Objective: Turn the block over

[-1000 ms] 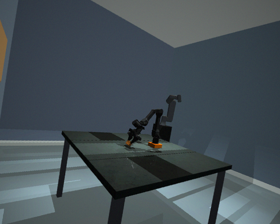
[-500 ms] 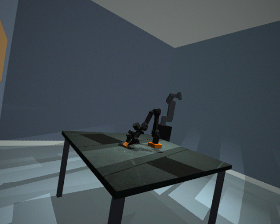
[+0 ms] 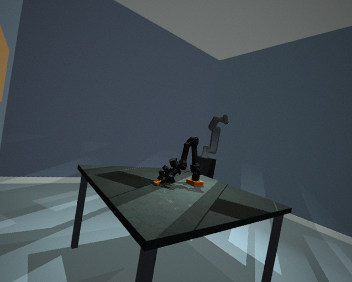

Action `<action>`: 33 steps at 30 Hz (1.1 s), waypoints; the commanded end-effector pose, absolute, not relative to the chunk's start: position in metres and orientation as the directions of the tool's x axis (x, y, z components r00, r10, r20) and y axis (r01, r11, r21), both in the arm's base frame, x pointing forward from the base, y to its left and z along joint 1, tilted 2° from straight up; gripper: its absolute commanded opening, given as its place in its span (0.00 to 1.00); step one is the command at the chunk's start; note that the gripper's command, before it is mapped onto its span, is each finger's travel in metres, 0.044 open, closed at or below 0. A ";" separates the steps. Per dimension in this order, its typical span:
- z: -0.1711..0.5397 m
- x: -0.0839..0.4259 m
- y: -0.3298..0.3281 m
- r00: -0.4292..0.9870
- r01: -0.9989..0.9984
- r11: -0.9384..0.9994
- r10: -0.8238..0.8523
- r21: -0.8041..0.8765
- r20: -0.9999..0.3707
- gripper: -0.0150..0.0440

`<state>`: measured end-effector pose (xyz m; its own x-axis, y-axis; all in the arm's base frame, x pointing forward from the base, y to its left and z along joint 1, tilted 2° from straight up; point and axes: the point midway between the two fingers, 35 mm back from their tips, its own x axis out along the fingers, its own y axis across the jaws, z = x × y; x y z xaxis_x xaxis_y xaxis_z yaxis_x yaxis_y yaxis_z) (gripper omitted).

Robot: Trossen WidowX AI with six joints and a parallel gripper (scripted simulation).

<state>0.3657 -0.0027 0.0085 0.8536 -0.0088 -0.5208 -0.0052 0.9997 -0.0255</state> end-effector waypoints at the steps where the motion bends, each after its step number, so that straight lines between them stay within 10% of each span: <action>1: -0.006 0.353 -0.002 0.857 -0.014 1.000 -0.001 -0.026 -0.515 0.25; 33: 0.007 0.334 -0.002 0.934 -0.016 0.999 0.004 -0.032 -0.357 0.25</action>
